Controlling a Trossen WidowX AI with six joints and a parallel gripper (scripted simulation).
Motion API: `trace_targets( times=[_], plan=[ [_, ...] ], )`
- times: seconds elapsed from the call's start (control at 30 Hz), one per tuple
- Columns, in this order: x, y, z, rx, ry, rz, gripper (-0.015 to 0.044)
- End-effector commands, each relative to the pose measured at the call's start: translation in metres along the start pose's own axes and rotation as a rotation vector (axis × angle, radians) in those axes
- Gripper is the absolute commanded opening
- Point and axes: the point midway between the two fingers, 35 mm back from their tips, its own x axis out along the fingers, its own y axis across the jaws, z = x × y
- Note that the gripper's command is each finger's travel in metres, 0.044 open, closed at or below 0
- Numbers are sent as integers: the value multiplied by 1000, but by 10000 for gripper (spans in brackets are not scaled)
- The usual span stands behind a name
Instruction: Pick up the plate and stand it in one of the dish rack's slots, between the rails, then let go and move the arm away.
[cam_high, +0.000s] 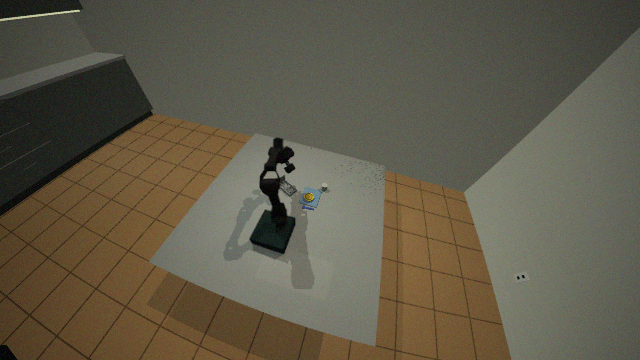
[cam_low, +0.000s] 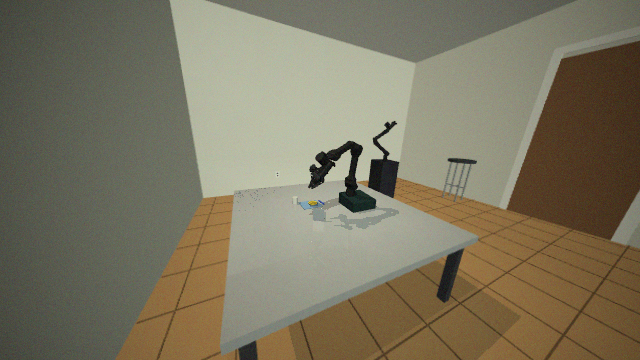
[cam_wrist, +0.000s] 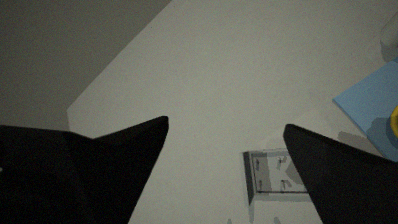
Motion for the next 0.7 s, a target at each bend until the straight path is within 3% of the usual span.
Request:
trace_targets(
  times=[0.0, 0.67],
  plan=[
    [5, -23, 17, -112, 37, -76, 400],
    [-5, -158, 65, -568, 439, -285, 400]
  ],
)
